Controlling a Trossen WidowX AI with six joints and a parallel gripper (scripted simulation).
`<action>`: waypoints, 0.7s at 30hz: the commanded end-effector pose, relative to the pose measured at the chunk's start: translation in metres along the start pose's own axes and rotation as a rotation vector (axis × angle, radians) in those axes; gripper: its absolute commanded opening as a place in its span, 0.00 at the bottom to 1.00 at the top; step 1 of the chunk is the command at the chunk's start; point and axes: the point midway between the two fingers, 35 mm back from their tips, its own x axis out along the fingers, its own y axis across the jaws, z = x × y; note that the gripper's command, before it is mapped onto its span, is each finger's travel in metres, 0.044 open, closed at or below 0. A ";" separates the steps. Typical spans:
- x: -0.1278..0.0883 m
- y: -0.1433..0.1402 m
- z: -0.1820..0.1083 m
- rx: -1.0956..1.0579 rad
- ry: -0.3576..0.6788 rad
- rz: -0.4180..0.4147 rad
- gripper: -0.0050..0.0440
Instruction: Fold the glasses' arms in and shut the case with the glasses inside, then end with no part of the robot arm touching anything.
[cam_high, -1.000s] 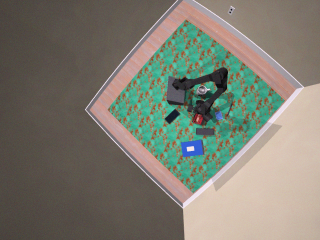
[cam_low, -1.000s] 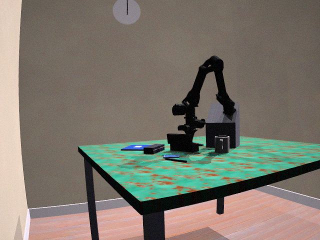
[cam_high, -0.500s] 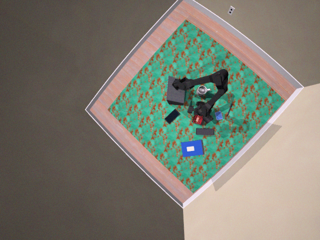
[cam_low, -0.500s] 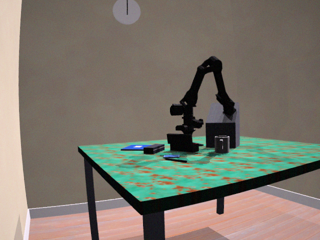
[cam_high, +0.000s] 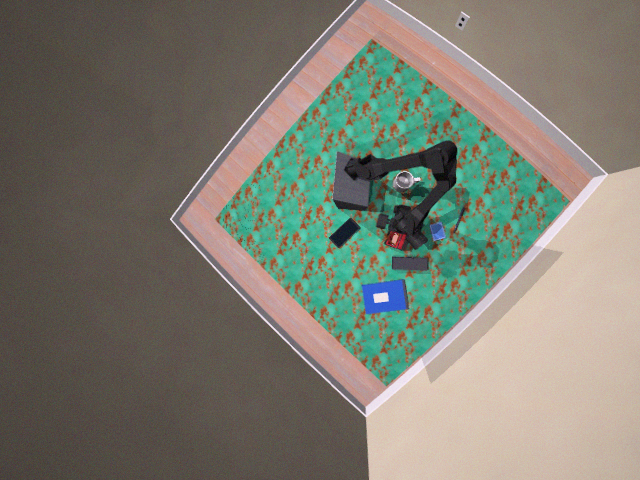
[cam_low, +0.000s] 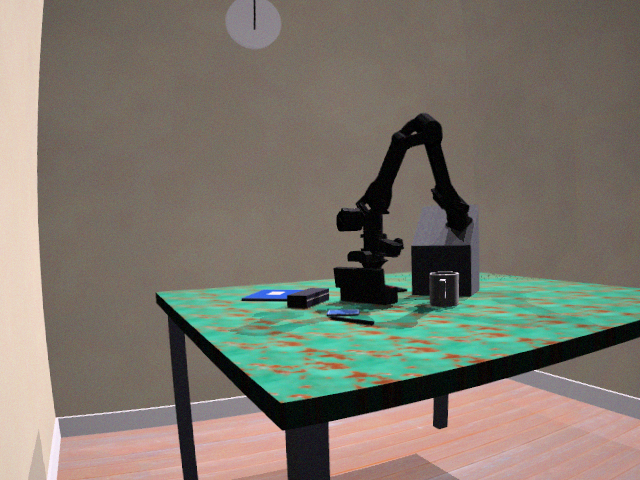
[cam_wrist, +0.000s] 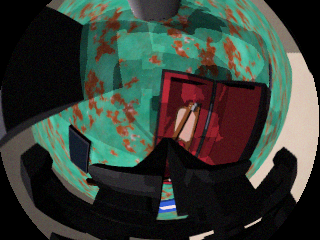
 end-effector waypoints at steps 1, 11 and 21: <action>0.001 -0.002 -0.004 -0.002 -0.001 0.000 0.10; -0.004 0.017 -0.019 -0.002 -0.001 0.002 0.10; -0.008 0.032 0.025 -0.002 -0.001 0.000 0.10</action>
